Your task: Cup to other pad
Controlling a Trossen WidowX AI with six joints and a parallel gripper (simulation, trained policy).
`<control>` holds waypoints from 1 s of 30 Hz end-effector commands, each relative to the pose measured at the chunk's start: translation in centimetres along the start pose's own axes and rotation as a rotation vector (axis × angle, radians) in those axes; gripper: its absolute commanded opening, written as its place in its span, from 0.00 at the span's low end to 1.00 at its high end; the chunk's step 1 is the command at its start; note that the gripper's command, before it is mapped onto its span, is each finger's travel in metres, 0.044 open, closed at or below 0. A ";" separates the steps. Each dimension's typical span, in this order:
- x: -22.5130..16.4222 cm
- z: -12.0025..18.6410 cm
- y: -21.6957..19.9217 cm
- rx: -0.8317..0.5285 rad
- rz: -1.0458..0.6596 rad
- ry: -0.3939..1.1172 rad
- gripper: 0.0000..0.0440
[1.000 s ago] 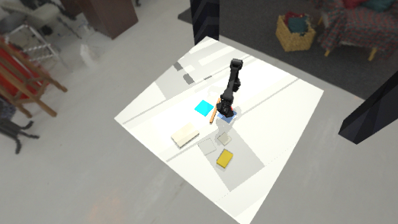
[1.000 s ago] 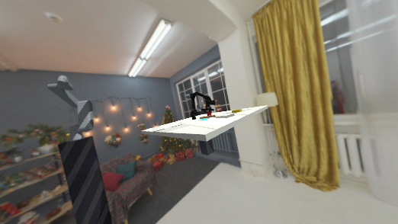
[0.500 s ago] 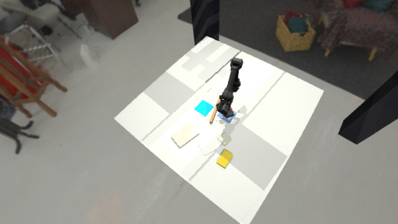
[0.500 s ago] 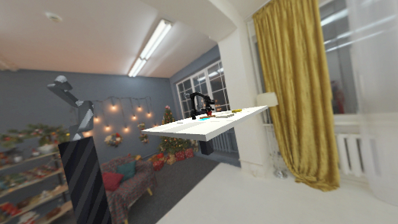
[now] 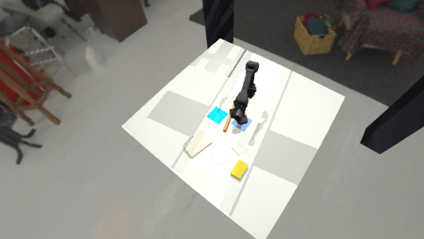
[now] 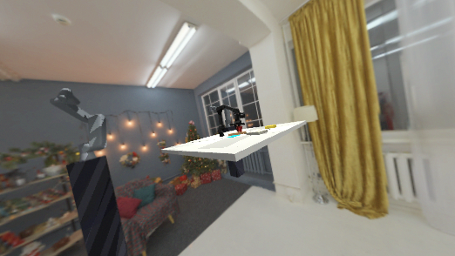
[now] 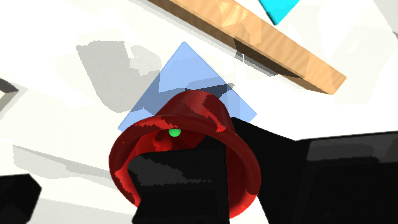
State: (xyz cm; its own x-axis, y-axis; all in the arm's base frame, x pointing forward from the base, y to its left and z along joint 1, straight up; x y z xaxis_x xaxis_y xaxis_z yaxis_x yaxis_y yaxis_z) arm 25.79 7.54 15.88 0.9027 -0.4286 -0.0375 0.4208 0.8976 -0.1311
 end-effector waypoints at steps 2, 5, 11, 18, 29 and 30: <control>0.3 1.6 -0.4 0.024 -0.043 -0.015 0.00; 0.4 2.6 -0.7 0.040 -0.068 -0.023 0.00; 1.0 4.5 -1.4 0.069 -0.116 -0.045 0.00; 2.0 6.1 -2.3 0.101 -0.170 -0.079 0.00; 4.4 7.0 -4.3 0.140 -0.251 -0.149 0.00; 4.7 7.1 -4.6 0.143 -0.259 -0.155 0.00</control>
State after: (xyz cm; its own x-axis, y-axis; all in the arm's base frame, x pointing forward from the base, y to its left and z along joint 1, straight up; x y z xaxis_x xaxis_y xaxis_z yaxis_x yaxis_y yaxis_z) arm 28.23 3.09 23.01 0.7774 -0.6200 0.1060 0.6225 0.7825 0.0113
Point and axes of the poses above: the point midway between the two fingers, 35 mm back from their tips, its own z axis back along the fingers, its own y axis across the jaws, x = y × z, the point moved 8 cm from there along z, back along the fingers, and after that the axes turned 15 degrees about z, right-handed, at the moved point
